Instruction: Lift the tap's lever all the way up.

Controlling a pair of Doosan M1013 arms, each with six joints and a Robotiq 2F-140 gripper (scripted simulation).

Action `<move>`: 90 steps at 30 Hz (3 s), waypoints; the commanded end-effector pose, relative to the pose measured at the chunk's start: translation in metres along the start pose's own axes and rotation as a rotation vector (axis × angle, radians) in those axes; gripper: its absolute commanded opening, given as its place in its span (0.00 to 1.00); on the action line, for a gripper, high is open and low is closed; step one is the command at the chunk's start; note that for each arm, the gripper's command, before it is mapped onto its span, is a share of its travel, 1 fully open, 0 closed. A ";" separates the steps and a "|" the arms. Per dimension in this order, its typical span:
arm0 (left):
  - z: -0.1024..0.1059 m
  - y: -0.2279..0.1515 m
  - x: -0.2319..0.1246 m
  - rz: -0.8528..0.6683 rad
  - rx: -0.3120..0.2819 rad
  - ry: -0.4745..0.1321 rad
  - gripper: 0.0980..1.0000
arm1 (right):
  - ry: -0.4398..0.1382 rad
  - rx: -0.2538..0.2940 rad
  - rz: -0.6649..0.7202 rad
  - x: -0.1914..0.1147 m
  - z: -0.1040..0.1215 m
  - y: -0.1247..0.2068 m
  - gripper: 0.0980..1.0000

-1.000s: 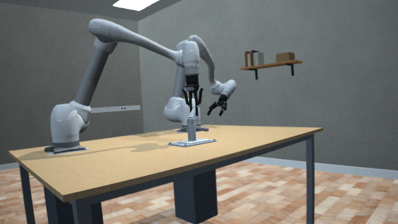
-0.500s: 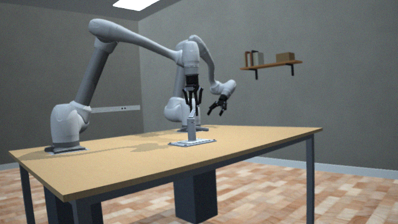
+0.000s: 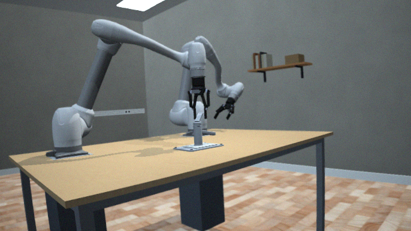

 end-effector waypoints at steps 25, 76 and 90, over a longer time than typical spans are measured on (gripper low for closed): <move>0.002 0.001 -0.004 0.001 -0.011 -0.008 1.00 | 0.002 0.008 -0.003 0.004 -0.004 -0.003 0.38; 0.002 0.001 -0.004 0.001 -0.011 -0.008 1.00 | 0.002 0.008 -0.003 0.004 -0.022 -0.003 0.38; 0.002 0.001 -0.004 0.001 -0.011 -0.008 1.00 | 0.002 0.008 -0.003 0.004 -0.055 -0.003 0.38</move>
Point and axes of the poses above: on each arm, the point where the finger pads meet when closed, its own z axis out along the fingers, its own y axis across the jaws, x = y × z, the point moved 5 cm from there along -z, back along the fingers, and after that the axes turned 6 degrees about z, right-handed, at the moved point
